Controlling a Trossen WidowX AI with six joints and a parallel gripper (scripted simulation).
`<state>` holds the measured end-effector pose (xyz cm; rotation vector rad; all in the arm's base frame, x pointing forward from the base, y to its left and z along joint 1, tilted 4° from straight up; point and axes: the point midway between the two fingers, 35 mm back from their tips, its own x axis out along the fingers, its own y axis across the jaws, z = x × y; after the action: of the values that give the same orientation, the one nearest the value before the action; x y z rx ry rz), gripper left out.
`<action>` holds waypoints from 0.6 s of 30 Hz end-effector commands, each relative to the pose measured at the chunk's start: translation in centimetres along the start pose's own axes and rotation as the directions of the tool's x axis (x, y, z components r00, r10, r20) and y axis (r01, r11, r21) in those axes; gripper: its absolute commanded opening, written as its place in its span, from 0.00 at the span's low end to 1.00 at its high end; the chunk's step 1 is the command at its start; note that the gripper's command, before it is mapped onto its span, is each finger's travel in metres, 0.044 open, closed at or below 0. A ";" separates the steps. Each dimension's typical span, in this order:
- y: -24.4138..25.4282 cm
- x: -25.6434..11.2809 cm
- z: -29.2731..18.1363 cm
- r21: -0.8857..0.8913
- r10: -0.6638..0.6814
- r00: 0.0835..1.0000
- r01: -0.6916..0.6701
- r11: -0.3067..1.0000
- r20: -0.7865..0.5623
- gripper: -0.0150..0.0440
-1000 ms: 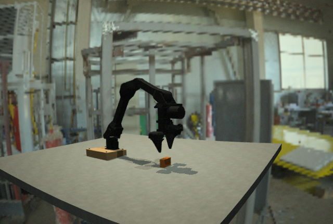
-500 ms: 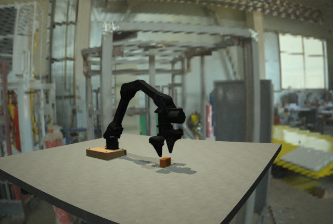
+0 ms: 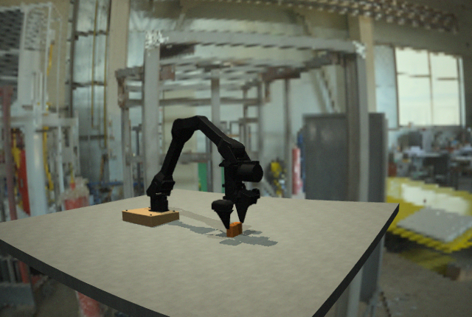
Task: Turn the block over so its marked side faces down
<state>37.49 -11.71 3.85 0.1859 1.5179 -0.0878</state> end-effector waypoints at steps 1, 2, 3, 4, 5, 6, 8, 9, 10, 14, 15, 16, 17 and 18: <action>-0.1 1.0 -0.3 0.006 -0.002 1.000 0.002 1.000 -0.015 1.00; -0.1 1.0 -0.3 0.006 -0.002 1.000 0.002 1.000 -0.015 1.00; -0.1 1.0 -0.3 0.006 -0.002 1.000 0.002 1.000 -0.015 1.00; -0.1 1.0 -0.3 0.006 -0.002 1.000 0.002 1.000 -0.015 0.96; -0.1 1.0 -0.3 0.006 -0.002 1.000 0.002 1.000 -0.015 0.91; -0.1 1.0 -0.3 0.006 -0.002 1.000 0.002 1.000 -0.015 0.87; -0.1 1.0 -0.3 0.006 -0.002 1.000 0.002 1.000 -0.015 0.78; -0.1 1.0 -0.3 0.006 -0.002 1.000 0.002 1.000 -0.015 0.73; -0.1 1.0 -0.3 0.006 -0.002 1.000 0.002 1.000 -0.015 0.72; -0.1 1.0 -0.3 0.006 -0.002 1.000 0.002 1.000 -0.015 0.68; -0.1 1.0 -0.3 0.006 -0.002 1.000 0.002 1.000 -0.015 0.67; -0.1 1.0 -0.3 0.006 -0.002 1.000 0.002 1.000 -0.015 0.65; -0.1 1.0 -0.3 0.006 -0.002 1.000 0.002 1.000 -0.015 0.64; -0.1 1.0 -0.3 0.006 -0.002 1.000 0.002 1.000 -0.015 0.63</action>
<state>37.32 -11.61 2.98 0.1881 1.5287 -0.0868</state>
